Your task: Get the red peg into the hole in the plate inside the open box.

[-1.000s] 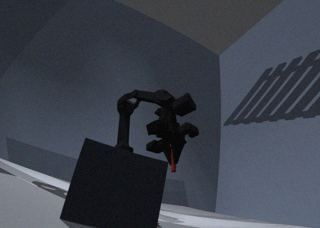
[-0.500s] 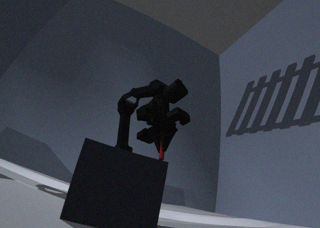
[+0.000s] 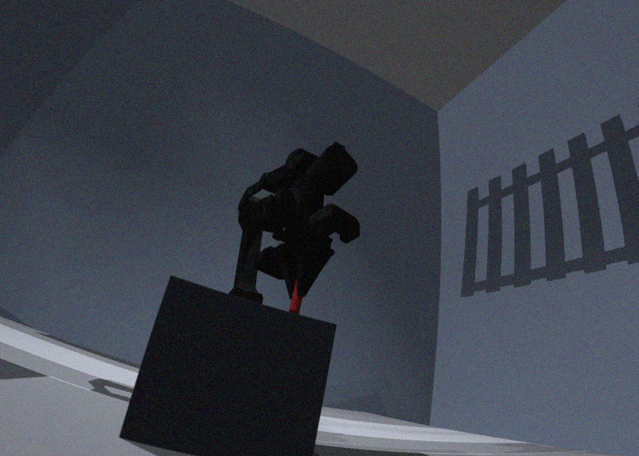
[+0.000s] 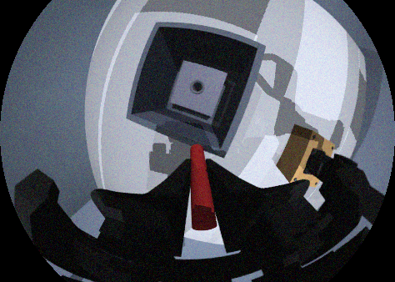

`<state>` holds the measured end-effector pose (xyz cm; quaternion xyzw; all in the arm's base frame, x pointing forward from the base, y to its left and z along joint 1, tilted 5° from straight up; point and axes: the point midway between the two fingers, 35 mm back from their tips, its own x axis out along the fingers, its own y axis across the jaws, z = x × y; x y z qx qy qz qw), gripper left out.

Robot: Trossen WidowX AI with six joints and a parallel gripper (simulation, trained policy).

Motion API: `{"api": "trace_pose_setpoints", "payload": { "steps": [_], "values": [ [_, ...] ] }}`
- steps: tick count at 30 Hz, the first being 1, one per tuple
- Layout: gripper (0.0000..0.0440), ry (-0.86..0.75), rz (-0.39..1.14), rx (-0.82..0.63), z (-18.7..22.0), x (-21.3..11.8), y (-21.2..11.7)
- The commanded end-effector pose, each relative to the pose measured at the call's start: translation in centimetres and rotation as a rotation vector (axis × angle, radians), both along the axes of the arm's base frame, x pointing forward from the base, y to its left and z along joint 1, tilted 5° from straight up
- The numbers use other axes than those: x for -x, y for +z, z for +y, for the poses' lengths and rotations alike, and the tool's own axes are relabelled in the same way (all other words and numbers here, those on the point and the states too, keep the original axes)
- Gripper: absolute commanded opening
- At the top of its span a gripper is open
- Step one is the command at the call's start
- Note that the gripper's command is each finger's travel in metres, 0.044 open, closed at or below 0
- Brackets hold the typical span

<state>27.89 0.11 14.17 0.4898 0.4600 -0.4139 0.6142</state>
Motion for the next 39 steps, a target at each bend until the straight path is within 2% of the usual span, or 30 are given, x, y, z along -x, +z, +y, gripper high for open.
{"api": "trace_pose_setpoints", "payload": {
  "steps": [1, 15, 39],
  "values": [
    [0.0, -0.003, 0.015, 0.01, -1.0, -0.2, -0.2],
    [0.0, -0.009, 0.057, 0.013, -3.9, -1.1, -1.3],
    [0.0, -0.006, 0.091, -0.006, -7.3, -3.0, -6.2]
  ]
}}
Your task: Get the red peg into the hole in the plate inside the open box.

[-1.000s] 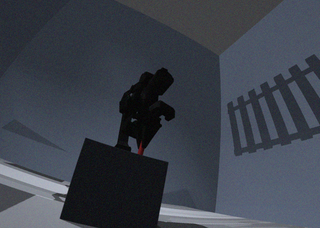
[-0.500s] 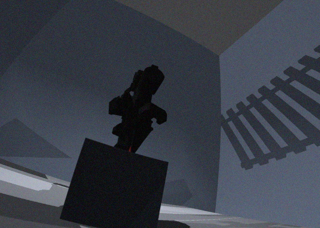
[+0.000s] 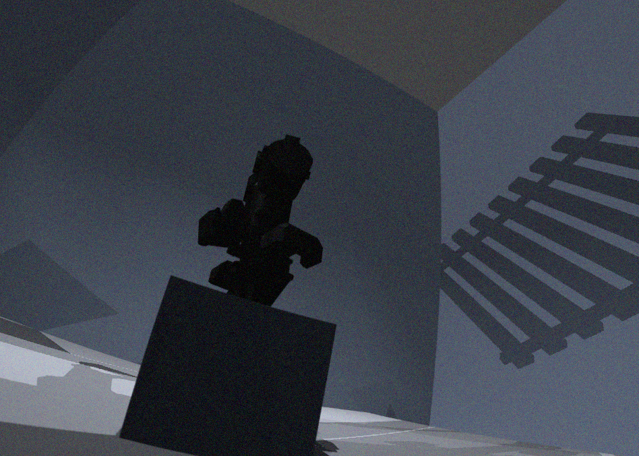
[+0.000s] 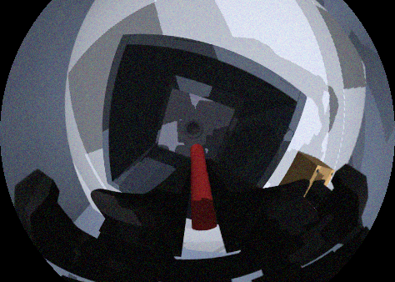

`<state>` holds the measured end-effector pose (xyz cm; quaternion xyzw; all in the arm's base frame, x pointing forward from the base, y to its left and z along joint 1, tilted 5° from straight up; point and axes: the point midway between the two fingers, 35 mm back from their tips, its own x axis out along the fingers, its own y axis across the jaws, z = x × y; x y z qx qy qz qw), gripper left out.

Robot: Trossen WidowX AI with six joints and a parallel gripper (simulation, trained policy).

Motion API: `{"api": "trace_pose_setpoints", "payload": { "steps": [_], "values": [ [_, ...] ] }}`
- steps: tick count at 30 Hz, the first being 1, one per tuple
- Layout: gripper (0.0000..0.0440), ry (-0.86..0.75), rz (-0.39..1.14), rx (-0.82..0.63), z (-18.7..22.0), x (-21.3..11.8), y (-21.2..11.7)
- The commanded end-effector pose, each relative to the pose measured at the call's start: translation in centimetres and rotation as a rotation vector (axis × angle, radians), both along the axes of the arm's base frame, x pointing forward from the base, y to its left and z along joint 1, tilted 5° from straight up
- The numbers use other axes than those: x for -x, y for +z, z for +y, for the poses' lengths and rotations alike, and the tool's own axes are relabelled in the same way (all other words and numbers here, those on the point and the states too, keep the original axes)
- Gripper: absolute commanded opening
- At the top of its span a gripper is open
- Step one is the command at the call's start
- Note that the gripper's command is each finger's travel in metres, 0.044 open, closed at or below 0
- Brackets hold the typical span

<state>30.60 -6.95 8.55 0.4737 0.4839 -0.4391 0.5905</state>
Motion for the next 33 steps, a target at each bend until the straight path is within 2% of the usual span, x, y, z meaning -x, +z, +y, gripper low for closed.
{"api": "trace_pose_setpoints", "payload": {
  "steps": [1, 17, 19, 24, 30, 33],
  "values": [
    [0.0, 0.008, 0.002, -0.007, -0.4, -0.3, -0.8],
    [0.0002, 0.061, 0.031, -0.008, -1.3, -1.2, -4.2],
    [0.0024, 0.068, 0.039, -0.005, -1.4, -1.3, -4.4],
    [0.0117, 0.085, 0.069, -0.013, -1.4, -1.3, -5.0],
    [0.0111, 0.09, 0.086, -0.055, -1.4, -1.2, -4.8],
    [0.0141, 0.088, 0.085, -0.087, -1.5, -1.4, -4.5]
  ]
}}
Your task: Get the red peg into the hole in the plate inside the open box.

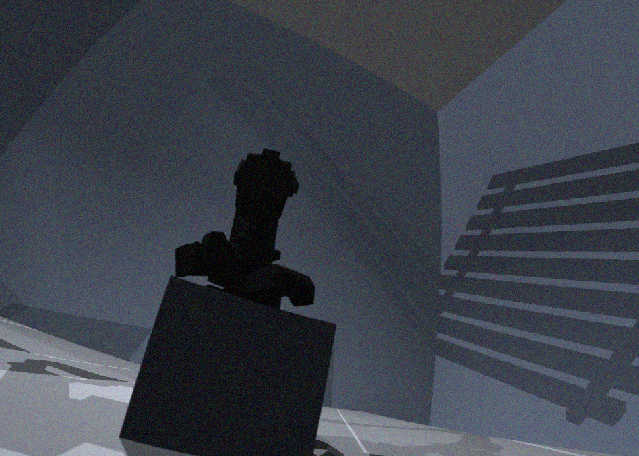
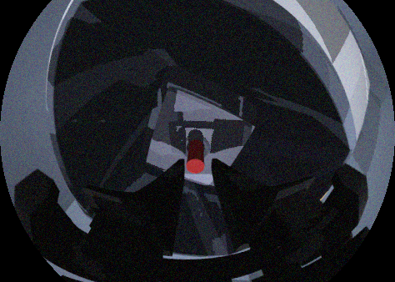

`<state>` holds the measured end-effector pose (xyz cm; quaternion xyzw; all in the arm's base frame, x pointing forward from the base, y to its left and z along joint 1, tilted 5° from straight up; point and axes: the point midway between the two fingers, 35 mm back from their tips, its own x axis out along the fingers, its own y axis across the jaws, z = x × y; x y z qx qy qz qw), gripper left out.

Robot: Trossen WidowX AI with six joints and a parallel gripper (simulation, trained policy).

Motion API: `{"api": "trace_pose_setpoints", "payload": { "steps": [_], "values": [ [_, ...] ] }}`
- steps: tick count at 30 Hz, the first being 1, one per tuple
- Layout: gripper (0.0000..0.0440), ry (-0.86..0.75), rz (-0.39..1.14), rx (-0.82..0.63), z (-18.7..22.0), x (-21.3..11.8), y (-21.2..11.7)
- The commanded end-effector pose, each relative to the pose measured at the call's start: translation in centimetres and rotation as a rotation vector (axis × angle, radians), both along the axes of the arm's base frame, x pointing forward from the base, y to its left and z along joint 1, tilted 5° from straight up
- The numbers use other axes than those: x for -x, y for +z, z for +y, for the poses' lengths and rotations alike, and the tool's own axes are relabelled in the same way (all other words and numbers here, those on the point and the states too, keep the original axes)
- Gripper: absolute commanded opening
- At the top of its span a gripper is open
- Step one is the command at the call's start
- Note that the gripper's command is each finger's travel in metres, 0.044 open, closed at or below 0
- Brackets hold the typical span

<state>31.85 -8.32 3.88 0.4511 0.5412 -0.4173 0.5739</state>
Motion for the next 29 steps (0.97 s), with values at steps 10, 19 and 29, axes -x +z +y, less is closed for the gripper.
{"api": "trace_pose_setpoints", "payload": {
  "steps": [10, 19, 29],
  "values": [
    [0.0187, -0.023, -0.021, -0.136, -0.4, -0.8, 2.3],
    [0.0215, -0.035, -0.061, -0.205, -1.0, -1.4, 4.3],
    [0.0239, -0.045, -0.125, -0.246, -2.0, -2.2, 6.5]
  ]
}}
